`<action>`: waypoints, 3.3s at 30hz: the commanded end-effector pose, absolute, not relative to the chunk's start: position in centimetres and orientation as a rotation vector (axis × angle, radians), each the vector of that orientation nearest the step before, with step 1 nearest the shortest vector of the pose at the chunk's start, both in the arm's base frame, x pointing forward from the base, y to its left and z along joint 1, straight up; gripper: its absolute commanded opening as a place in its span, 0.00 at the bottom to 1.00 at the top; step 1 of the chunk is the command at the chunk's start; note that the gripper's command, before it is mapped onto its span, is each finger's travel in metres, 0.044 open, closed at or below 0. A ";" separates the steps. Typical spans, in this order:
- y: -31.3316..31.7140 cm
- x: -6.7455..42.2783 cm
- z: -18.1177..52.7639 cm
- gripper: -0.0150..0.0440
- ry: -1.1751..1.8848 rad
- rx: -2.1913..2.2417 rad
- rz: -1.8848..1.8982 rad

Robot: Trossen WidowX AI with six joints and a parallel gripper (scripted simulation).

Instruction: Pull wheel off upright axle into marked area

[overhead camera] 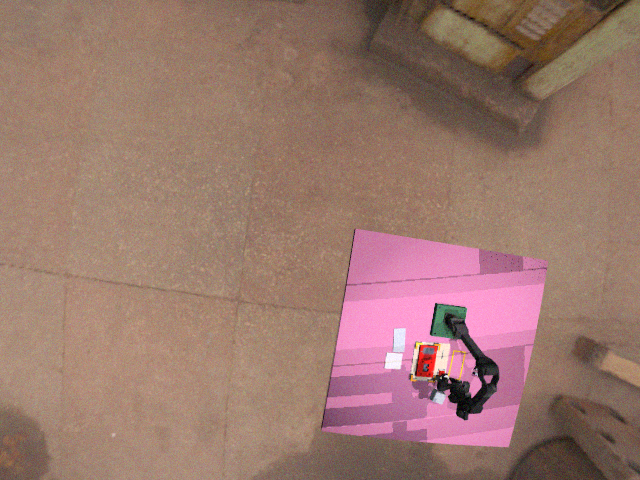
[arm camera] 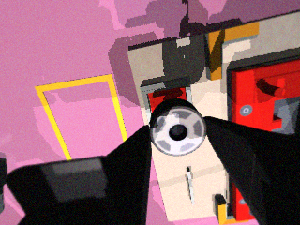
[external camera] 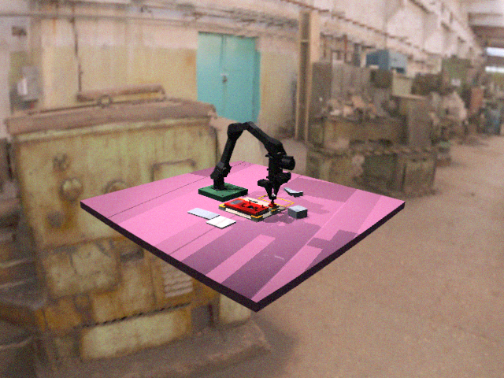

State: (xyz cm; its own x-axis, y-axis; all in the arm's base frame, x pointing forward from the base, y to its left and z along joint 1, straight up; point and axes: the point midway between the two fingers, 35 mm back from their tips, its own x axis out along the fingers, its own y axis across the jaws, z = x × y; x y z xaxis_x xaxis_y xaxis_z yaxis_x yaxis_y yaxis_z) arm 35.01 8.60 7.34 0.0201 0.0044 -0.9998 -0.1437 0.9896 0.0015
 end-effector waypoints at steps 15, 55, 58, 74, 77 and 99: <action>8.6 35.0 8.4 0.25 1.540 -0.106 0.115; 11.6 33.1 11.8 0.25 1.545 -0.105 0.116; 12.9 32.2 11.9 0.25 1.545 -0.104 0.117; 17.4 28.0 12.3 0.25 1.546 -0.099 0.121; 17.4 28.0 11.8 0.25 1.546 -0.099 0.121; 17.6 28.2 2.3 0.25 1.546 -0.099 0.121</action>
State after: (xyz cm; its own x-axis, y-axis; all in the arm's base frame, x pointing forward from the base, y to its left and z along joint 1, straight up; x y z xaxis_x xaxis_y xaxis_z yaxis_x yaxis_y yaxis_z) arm 28.55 17.70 4.57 0.0351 0.0217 -0.9991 -0.1447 0.9893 0.0164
